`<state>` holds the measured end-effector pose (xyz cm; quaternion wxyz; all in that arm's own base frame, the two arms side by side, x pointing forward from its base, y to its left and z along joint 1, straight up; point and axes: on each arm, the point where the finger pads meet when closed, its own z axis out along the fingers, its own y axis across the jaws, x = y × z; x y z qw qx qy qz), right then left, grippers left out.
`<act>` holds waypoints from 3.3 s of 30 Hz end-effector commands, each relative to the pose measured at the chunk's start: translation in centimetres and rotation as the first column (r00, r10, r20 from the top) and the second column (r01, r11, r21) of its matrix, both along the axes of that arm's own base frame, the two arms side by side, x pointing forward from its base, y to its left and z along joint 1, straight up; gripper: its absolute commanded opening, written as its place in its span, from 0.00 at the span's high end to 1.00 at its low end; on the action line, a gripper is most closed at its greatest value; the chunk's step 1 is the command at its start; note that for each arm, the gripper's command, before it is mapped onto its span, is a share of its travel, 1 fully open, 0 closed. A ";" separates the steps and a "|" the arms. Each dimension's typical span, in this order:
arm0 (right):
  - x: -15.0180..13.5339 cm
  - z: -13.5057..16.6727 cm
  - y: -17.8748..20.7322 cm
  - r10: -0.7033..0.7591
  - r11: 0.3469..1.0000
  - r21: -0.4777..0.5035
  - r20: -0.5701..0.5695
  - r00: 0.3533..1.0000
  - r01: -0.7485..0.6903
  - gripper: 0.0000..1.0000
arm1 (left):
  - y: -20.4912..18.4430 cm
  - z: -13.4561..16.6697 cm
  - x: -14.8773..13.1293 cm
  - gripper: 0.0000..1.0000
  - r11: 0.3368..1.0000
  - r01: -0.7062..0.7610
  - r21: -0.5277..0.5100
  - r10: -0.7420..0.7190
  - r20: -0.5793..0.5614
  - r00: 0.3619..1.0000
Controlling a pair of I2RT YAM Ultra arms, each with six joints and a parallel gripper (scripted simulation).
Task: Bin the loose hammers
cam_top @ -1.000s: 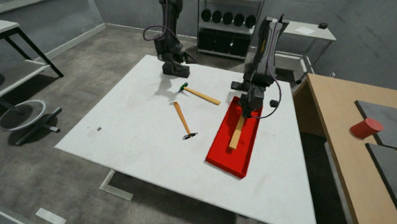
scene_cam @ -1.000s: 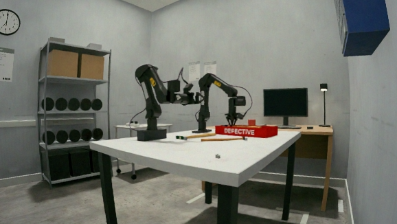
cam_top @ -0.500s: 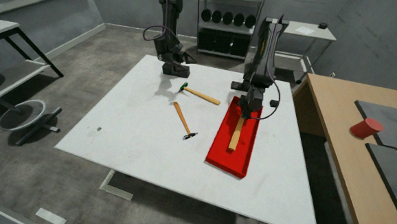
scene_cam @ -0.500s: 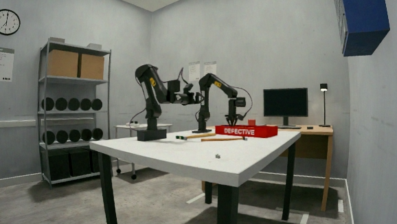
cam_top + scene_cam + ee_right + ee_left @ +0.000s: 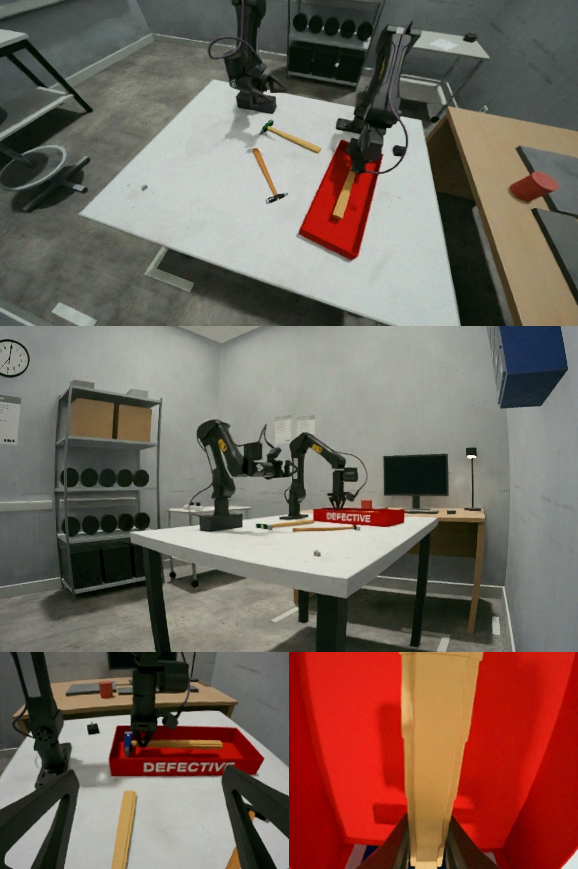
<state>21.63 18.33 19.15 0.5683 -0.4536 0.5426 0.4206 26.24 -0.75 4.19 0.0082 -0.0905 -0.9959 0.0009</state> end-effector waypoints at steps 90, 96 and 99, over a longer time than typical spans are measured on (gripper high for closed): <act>1.0 -1.2 -0.1 -0.070 0.998 -0.012 -0.117 0.991 0.069 0.00 | 0.3 3.8 -0.5 0.00 1.000 -0.018 -0.002 0.018 0.068 0.997; 2.1 -2.1 0.1 -0.180 0.983 -0.068 -0.222 0.958 0.169 0.00 | 0.6 4.8 -1.9 0.00 0.999 -0.044 0.003 0.043 0.136 0.990; 2.2 -2.9 0.1 -0.251 0.967 -0.124 -0.283 0.926 0.224 0.00 | 0.7 5.4 -2.5 0.00 0.998 -0.059 0.000 0.058 0.191 0.980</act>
